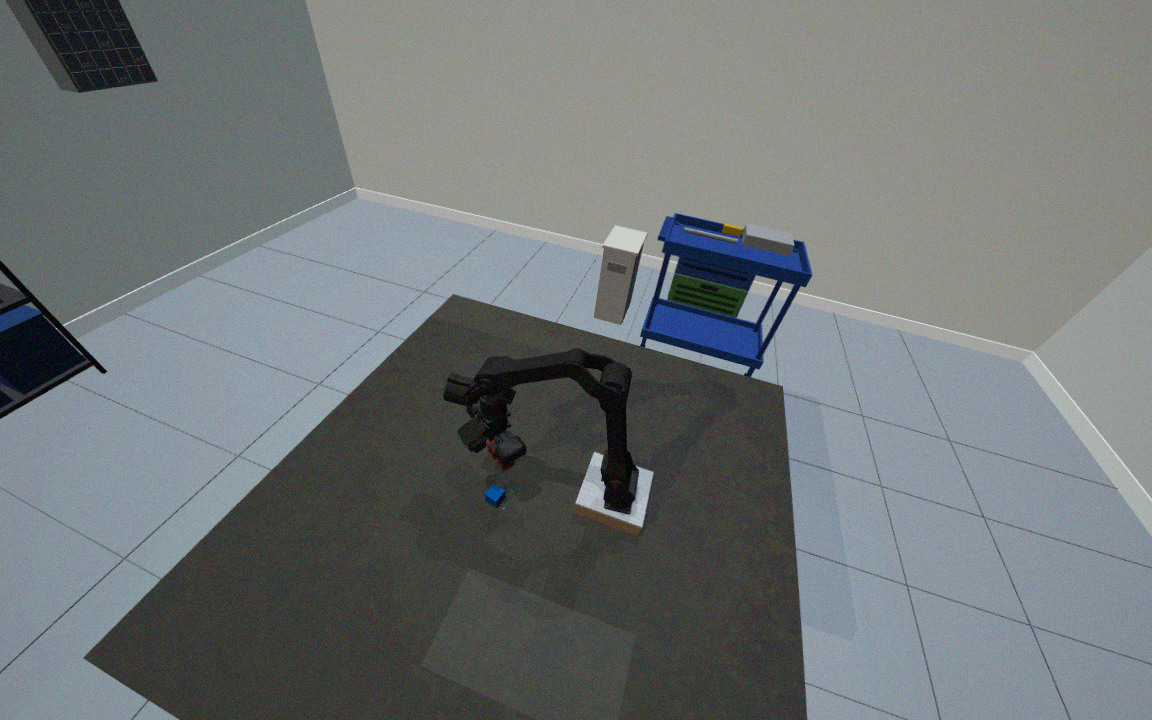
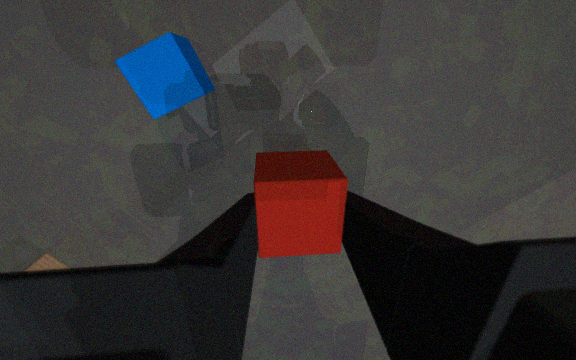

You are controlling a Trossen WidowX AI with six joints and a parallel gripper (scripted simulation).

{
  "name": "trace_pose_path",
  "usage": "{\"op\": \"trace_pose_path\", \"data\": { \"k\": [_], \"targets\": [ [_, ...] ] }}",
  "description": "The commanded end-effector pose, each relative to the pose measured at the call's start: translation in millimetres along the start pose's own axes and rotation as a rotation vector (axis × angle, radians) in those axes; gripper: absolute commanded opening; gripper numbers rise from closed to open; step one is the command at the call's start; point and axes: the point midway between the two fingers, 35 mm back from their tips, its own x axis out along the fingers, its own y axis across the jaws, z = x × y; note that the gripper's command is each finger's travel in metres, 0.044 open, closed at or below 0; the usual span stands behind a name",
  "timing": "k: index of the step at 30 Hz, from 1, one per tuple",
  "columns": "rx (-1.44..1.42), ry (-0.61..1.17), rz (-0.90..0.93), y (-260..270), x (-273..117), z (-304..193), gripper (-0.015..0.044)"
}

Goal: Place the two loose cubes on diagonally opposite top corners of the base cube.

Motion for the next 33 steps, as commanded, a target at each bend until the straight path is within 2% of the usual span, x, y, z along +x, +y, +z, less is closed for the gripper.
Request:
{"op": "trace_pose_path", "data": {
  "k": [1, 24, 33],
  "targets": [
    [0.045, 0.0, 0.005, 6.6, 3.5, 8.8, 0.0105],
    [0.348, 0.001, 0.007, 58.3, 17.4, 63.6, 0.0105],
    [0.368, 0.001, 0.008, 62.1, 18.3, 66.7, 0.0105]
  ]
}}
